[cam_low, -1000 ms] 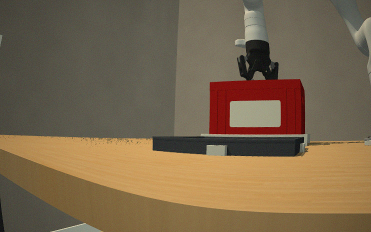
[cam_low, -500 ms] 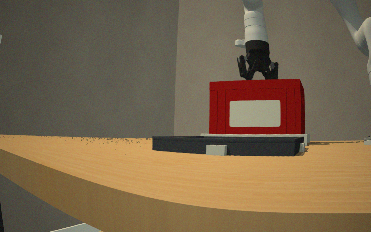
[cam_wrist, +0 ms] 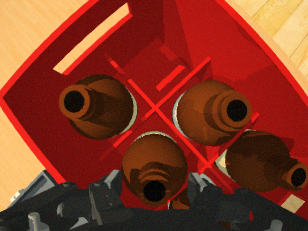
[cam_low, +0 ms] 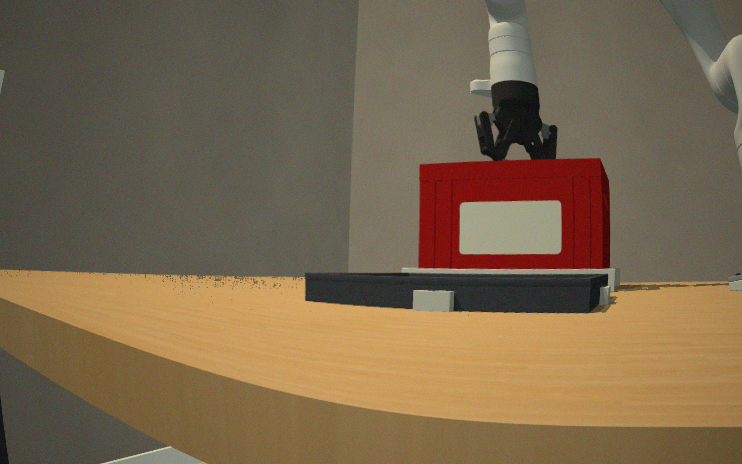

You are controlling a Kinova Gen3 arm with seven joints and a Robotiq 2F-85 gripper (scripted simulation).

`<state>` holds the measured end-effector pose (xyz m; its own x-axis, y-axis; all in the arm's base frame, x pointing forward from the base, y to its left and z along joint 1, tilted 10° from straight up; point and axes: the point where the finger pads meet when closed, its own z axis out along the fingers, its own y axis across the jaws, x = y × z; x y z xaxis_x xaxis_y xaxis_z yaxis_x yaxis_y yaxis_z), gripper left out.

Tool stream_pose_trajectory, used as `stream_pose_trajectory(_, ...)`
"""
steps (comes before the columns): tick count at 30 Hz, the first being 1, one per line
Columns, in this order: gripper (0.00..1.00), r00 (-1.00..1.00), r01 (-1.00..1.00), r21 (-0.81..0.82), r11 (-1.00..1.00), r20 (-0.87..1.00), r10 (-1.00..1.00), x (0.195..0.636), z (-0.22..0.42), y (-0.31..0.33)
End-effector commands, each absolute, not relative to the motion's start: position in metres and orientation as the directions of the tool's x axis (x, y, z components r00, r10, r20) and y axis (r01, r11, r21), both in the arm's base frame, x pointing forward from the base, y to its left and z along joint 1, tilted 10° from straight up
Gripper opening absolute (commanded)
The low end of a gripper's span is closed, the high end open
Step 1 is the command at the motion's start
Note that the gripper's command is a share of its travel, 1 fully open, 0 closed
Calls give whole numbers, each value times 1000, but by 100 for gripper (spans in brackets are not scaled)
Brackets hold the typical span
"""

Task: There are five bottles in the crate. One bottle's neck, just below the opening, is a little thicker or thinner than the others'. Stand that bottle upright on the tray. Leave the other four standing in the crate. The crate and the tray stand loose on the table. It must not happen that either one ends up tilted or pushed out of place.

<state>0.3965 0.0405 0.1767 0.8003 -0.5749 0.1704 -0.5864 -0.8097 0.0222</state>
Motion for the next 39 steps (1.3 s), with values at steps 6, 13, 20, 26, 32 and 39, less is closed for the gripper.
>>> stream_pose_trajectory(6,64,800,-586,21,-810,171,-575,397,177,41)
stream_pose_trajectory(13,0,800,-586,21,-810,171,-575,397,177,41)
stream_pose_trajectory(20,0,800,-586,21,-810,171,-575,397,177,41)
stream_pose_trajectory(26,0,800,-586,21,-810,171,-575,397,177,41)
stream_pose_trajectory(32,0,800,-586,21,-810,171,-575,397,177,41)
stream_pose_trajectory(39,0,800,-586,21,-810,171,-575,397,177,41)
